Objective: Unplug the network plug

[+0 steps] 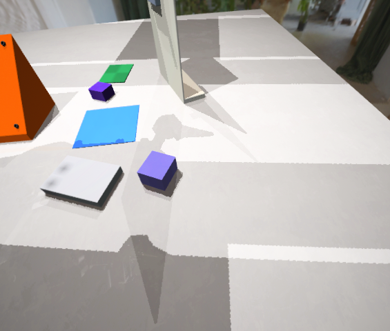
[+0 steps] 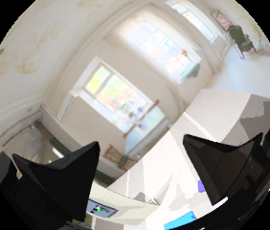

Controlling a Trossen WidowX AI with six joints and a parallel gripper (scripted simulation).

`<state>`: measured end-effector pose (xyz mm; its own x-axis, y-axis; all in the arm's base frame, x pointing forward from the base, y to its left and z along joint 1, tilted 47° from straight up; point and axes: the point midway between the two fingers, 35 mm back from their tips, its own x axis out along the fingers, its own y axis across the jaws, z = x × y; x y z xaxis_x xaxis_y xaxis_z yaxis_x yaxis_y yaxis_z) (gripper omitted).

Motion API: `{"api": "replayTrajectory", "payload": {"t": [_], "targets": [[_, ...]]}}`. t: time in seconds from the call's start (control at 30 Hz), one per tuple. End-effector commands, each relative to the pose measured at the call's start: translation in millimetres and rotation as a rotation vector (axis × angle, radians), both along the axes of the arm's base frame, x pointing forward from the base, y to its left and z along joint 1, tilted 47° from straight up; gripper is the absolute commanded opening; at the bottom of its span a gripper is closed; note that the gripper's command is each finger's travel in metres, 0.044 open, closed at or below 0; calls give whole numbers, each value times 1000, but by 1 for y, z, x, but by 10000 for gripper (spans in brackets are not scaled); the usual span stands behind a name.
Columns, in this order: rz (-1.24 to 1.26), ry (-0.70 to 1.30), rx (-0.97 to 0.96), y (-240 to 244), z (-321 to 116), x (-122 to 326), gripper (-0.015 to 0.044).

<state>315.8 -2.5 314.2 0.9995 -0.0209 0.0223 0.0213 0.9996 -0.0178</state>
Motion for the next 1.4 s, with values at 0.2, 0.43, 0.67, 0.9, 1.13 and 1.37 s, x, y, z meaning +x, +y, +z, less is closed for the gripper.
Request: {"api": "replayTrajectory", "payload": {"t": [0.2,0.43,0.67,0.9,1.13,1.37], "targets": [[81,89,132,16,-45,6,216],[166,218,306,36,-103,4,156],[228,363,484,56,-159,-10,156],[266,521,663,73,-210,-33,156],[275,604,752,81,-234,-49,156],[275,604,752,82,-234,-45,156]]}}
